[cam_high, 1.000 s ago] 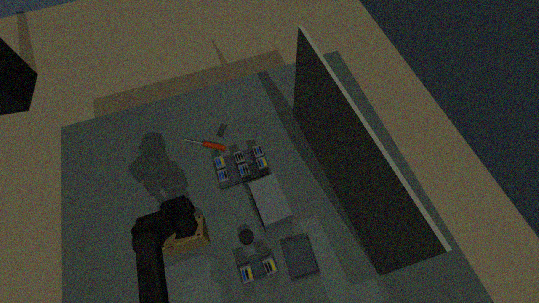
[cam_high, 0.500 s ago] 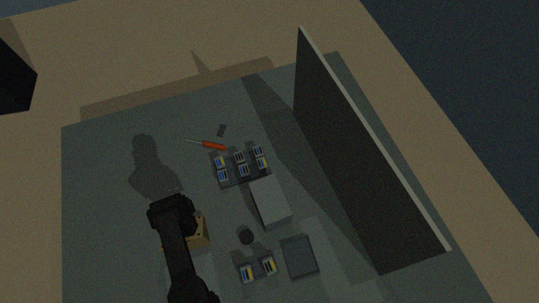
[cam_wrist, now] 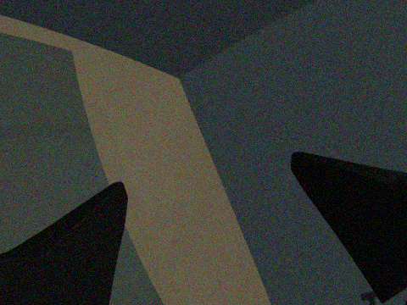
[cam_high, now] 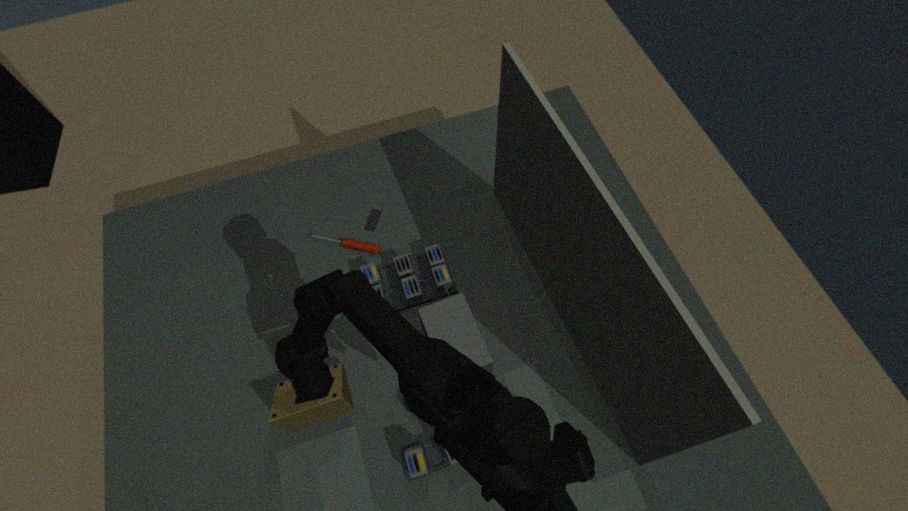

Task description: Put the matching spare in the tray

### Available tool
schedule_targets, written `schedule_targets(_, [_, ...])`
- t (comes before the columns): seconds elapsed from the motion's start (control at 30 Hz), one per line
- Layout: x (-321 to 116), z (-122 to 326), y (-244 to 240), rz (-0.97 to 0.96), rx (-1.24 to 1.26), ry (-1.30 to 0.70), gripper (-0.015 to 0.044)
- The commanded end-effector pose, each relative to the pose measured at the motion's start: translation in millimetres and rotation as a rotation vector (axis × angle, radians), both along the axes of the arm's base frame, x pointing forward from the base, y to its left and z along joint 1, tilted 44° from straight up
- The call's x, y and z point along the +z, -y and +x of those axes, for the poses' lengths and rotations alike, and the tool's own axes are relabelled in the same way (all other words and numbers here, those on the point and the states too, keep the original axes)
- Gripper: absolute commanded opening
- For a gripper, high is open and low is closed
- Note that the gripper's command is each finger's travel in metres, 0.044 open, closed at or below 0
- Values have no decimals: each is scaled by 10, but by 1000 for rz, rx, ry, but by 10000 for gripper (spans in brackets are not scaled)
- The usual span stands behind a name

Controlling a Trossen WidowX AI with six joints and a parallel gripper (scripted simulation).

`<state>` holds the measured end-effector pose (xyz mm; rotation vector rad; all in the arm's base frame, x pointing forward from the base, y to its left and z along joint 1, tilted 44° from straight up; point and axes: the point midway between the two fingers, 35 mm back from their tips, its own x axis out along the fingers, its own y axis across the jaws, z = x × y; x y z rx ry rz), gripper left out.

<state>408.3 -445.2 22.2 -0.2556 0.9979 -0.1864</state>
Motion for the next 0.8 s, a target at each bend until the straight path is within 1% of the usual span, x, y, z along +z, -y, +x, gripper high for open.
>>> schedule_targets(0.0, [36,229,-724,176,87,-40,440])
schedule_targets(0.17, [158,357,-1593,375,175,-112,440])
schedule_targets(0.33, [346,332,-2457,571,244,-213,440])
schedule_targets(0.5, [604,165,-3293,758,291,-344,440])
schedule_targets(0.67, [931,-125,-4064,931,310,-506,440])
schedule_targets(0.73, [1032,-222,-4261,975,309,-556,440])
schedule_targets(0.77, [1044,-235,-4285,981,309,-562,440])
